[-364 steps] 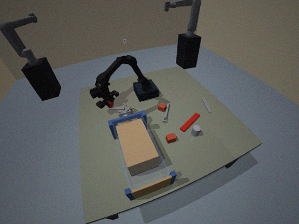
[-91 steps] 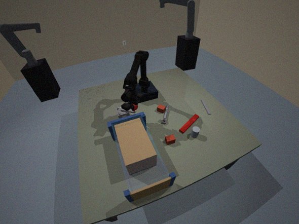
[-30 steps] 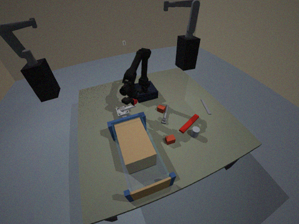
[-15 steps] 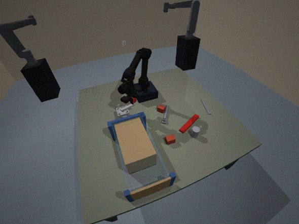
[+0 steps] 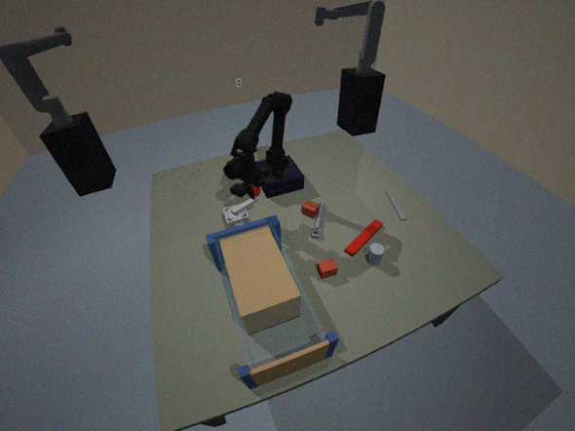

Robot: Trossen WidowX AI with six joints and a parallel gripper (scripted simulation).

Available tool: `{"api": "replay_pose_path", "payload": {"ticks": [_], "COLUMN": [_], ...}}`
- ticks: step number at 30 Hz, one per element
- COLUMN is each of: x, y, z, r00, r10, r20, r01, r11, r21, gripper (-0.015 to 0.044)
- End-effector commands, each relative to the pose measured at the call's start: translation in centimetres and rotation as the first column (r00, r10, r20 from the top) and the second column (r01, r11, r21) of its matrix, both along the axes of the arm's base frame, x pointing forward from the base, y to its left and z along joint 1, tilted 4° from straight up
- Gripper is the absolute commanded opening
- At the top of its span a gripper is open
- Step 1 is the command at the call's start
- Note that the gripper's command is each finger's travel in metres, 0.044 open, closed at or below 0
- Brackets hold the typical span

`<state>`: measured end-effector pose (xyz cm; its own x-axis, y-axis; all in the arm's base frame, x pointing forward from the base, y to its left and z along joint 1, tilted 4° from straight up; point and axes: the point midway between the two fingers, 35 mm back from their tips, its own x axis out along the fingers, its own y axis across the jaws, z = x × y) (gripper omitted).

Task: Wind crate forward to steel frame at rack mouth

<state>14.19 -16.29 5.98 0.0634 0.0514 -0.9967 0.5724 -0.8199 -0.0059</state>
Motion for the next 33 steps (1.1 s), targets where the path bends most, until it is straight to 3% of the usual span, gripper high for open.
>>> {"api": "replay_pose_path", "payload": {"ticks": [1,22,33], "x": [-1.3,-1.9,-1.9], "y": [-0.6,-1.1,-1.1], "z": [0.0,-0.1,-0.1], "r00": [1.0,1.0,1.0], "r10": [-0.017,-0.004,-0.004], "r20": [-0.023,0.004,0.004], "r01": [0.017,0.004,0.004], "r11": [1.0,1.0,1.0], "r21": [-0.013,0.005,0.006], "gripper": [0.0,0.0,0.0289]}}
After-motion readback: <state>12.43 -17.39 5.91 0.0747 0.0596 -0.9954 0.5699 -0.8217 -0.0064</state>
